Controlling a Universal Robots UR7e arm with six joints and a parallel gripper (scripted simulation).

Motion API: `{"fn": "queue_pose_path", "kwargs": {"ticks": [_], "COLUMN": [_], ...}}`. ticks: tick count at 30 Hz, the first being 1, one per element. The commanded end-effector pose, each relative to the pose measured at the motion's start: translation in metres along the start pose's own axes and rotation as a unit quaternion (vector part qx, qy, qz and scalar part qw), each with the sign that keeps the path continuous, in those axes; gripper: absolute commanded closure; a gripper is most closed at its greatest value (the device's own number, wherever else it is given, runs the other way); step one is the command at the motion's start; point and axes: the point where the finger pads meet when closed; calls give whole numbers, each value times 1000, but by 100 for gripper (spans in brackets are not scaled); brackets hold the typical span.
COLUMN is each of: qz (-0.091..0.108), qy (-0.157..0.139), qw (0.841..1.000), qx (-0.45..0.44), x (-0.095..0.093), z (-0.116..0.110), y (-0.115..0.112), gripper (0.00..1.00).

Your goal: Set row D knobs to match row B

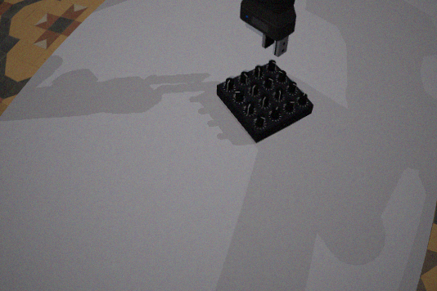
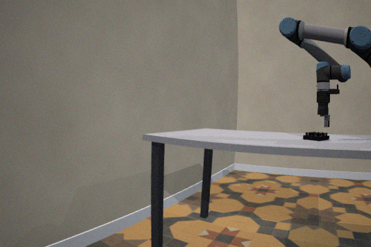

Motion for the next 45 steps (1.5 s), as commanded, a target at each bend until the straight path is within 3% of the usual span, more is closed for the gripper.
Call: {"fn": "queue_pose_path", "kwargs": {"ticks": [1,7,20,45], "qz": [0,0,0,0], "qy": [0,0,0,0], "qw": [1000,997,972,971], "qx": [0,-71,-233,-238], "x": [0,5,20,20], "z": [0,-15,-49,-49], "y": [0,-6,-20,-20], "gripper": [54,54,54,54]}}
Point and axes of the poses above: the point where the finger pads meet when closed, its own x axis back along the fingers, its own y axis across the jaws, z = x × y, and after that the axes turned 10 degrees about x, right-handed
